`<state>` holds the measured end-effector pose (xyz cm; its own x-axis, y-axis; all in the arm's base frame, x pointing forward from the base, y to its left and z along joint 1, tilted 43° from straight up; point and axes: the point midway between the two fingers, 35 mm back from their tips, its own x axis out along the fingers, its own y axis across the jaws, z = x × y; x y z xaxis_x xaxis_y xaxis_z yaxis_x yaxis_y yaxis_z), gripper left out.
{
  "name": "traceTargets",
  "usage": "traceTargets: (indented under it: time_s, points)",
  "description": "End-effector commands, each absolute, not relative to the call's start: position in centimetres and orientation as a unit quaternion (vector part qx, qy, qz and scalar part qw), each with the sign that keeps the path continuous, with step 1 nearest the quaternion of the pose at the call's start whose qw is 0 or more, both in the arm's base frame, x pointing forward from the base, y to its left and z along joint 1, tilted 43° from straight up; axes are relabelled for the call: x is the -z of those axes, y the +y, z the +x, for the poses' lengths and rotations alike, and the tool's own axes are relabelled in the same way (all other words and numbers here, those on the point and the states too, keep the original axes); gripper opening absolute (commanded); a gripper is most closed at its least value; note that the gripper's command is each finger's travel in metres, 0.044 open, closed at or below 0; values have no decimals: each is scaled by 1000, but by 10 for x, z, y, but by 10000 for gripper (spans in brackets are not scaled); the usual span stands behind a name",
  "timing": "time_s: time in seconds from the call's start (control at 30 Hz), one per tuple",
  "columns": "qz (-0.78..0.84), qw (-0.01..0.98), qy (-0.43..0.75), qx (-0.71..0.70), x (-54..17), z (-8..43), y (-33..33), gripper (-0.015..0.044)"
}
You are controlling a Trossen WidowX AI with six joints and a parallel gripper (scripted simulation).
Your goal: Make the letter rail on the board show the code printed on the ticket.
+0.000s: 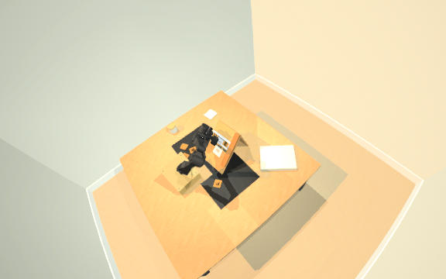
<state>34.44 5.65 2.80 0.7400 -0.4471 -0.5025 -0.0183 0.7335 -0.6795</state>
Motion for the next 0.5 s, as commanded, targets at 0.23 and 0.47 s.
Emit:
traceTargets:
  time_s: [0.23,0.47]
  points:
    - [-344,868,337,122,-35,345,51,0]
    - [-344,868,337,122,-38,345,48,0]
